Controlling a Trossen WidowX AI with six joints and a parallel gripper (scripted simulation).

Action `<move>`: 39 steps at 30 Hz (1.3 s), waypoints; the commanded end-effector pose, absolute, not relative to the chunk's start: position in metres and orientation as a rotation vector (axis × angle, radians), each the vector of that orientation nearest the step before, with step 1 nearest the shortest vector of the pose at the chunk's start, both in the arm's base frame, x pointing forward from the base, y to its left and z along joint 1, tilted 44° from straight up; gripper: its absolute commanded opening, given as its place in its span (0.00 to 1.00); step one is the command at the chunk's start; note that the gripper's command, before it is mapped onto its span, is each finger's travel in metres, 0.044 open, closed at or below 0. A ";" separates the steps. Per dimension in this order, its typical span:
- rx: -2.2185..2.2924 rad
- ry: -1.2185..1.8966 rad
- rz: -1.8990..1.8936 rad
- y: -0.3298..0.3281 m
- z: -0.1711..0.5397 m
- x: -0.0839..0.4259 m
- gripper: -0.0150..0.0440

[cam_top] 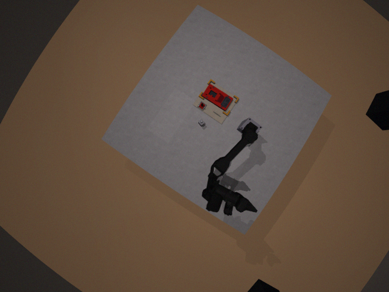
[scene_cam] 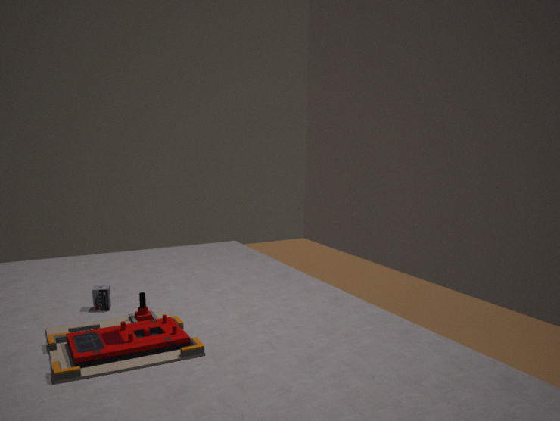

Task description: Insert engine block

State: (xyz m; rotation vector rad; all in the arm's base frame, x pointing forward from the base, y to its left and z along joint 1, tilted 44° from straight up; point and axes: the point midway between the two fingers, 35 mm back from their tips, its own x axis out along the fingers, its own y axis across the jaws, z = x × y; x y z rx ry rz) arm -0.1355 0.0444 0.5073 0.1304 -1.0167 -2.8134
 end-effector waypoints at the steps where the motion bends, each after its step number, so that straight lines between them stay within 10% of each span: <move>1: 0.183 -0.879 -2.762 0.014 0.506 -0.137 1.00; 39: 0.292 0.378 -1.949 -0.203 0.433 -0.036 1.00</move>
